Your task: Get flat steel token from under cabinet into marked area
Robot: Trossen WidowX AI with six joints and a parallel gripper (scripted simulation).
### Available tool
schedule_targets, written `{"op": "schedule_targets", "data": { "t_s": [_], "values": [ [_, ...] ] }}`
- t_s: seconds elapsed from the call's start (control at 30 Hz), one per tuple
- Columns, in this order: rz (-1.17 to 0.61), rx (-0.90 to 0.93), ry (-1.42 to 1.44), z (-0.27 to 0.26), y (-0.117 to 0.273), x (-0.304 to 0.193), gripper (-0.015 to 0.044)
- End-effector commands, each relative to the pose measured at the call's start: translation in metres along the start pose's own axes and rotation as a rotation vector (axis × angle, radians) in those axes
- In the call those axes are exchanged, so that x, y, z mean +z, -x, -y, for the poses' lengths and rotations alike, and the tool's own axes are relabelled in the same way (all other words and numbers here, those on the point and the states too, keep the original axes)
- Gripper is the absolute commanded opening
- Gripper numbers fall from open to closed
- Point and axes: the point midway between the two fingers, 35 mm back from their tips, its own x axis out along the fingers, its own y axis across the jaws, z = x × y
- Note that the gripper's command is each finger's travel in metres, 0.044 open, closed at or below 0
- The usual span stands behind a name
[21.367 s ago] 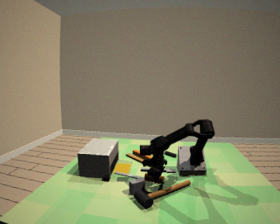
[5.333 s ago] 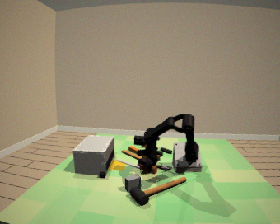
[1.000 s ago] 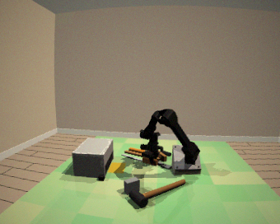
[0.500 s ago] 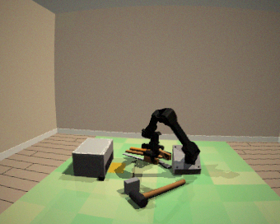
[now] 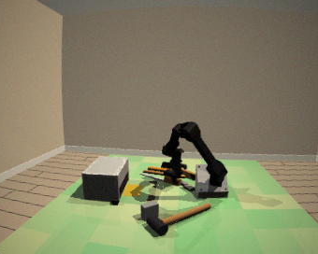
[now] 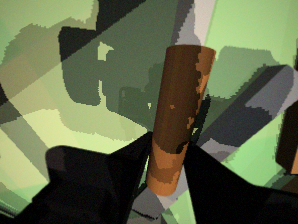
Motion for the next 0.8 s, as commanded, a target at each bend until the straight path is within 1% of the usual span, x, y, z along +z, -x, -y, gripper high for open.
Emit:
{"op": "schedule_targets", "data": {
  "t_s": [0.0,0.77],
  "values": [
    [0.003,-0.018,0.027,0.0044,0.0019,0.0013,0.0],
    [0.001,-0.018,0.209,0.0042,0.0019,0.0015,0.0]
  ]
}}
